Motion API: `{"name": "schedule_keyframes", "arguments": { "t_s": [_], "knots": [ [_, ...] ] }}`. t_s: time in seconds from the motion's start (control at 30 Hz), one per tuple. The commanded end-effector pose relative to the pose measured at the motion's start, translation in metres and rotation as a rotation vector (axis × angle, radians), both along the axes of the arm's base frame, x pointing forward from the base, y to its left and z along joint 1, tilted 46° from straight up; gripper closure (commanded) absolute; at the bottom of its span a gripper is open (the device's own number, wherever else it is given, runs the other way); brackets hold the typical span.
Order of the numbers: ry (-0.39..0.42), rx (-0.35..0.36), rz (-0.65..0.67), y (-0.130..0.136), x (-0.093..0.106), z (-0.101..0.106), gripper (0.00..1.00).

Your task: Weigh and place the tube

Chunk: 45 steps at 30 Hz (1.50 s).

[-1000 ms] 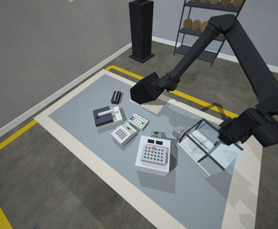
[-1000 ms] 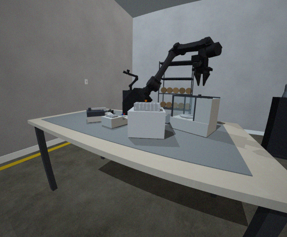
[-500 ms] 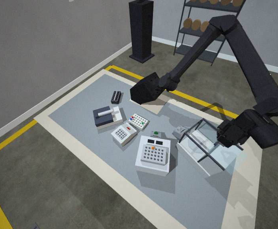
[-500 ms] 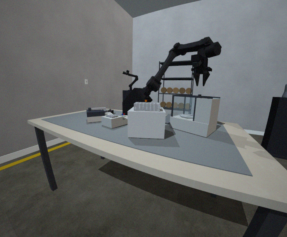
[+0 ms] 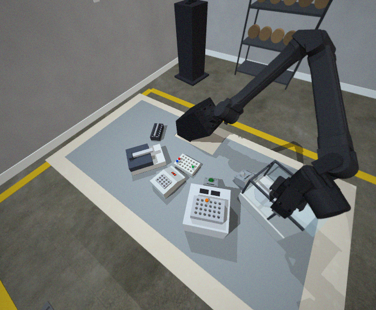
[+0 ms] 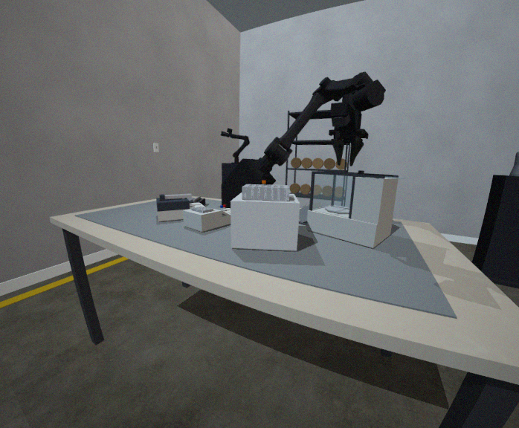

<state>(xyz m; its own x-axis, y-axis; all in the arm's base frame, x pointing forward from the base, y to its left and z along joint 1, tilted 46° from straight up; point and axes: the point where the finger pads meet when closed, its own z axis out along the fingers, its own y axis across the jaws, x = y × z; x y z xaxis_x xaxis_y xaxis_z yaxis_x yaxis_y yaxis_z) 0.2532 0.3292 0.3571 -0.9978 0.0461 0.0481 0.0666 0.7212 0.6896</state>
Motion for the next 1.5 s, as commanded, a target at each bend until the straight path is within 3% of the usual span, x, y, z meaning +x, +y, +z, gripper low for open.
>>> {"name": "schedule_keyframes", "arguments": {
  "t_s": [0.0, 0.03, 0.27, 0.33, 0.4, 0.5, 0.53, 0.67, 0.83, 0.9, 0.97, 1.0, 1.13, 1.17, 1.2, 1.37, 1.47],
  "knots": [
    [-0.057, 0.008, 0.017, -0.006, 0.034, -0.015, 0.64],
    [-0.067, 0.015, 0.017, -0.005, 0.037, -0.010, 0.64],
    [-0.155, -0.012, 0.047, -0.019, 0.080, -0.051, 0.64],
    [-0.155, -0.012, 0.047, -0.019, 0.080, -0.051, 0.64],
    [-0.205, -0.029, 0.061, -0.025, 0.093, -0.061, 0.64],
    [-0.216, -0.018, 0.061, -0.031, 0.114, -0.070, 0.64],
    [-0.234, -0.036, 0.072, -0.036, 0.117, -0.082, 0.64],
    [-0.250, -0.038, 0.078, -0.046, 0.135, -0.099, 0.64],
    [-0.326, -0.069, 0.105, -0.066, 0.161, -0.127, 0.64],
    [-0.326, -0.069, 0.105, -0.066, 0.161, -0.127, 0.64],
    [-0.355, -0.066, 0.111, -0.072, 0.174, -0.130, 0.64],
    [-0.370, -0.088, 0.123, -0.079, 0.175, -0.143, 0.64],
    [-0.384, -0.089, 0.130, -0.096, 0.192, -0.165, 0.64],
    [-0.404, -0.084, 0.128, -0.096, 0.199, -0.157, 0.64],
    [-0.413, -0.107, 0.141, -0.103, 0.197, -0.172, 0.64],
    [-0.443, -0.120, 0.157, -0.128, 0.214, -0.200, 0.64],
    [-0.443, -0.120, 0.157, -0.132, 0.216, -0.204, 0.64]
  ]
}}
